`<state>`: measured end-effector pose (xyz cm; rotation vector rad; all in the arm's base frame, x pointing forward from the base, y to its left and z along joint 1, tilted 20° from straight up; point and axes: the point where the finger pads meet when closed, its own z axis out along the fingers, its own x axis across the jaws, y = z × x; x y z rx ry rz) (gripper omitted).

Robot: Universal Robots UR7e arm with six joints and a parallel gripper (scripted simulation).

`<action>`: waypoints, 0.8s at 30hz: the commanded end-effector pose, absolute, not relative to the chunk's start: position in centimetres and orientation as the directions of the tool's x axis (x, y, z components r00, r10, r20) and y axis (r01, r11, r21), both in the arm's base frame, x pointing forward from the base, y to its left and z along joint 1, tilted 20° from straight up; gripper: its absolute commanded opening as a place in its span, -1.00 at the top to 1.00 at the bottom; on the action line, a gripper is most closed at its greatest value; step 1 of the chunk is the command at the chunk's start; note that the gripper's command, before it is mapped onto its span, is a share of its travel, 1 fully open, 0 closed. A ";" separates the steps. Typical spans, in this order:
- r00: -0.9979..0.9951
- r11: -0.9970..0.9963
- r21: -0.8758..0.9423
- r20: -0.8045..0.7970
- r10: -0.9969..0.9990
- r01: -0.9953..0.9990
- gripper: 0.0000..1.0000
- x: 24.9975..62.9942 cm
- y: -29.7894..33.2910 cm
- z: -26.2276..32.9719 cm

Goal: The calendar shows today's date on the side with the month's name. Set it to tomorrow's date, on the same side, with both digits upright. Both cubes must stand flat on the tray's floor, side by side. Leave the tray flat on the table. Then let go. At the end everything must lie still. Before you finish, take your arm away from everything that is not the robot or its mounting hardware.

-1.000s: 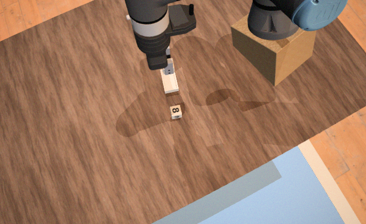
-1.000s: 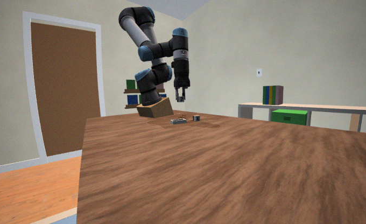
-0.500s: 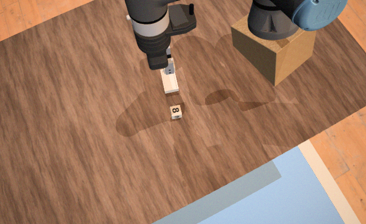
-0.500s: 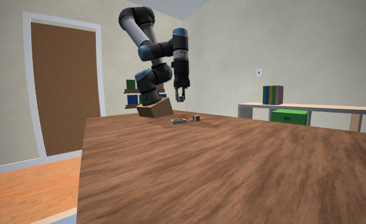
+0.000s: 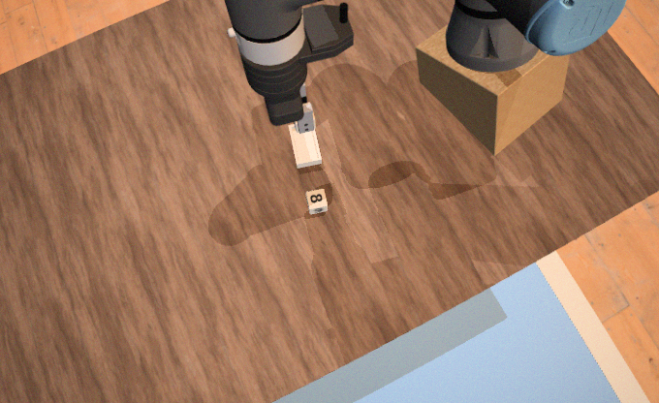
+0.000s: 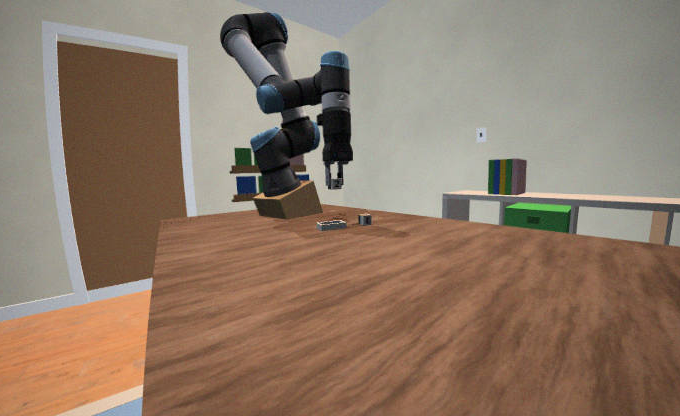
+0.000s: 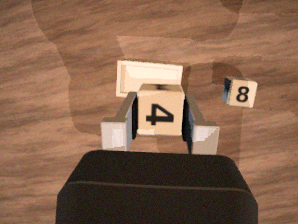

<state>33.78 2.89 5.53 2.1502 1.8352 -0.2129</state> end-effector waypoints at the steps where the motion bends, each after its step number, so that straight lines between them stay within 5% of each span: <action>1: 0.101 -0.069 0.112 -0.315 0.944 0.991 -0.14 33.5 2.8 5.5; 24: -0.360 0.367 -0.043 -0.331 0.872 0.929 -0.14 32.9 1.8 5.9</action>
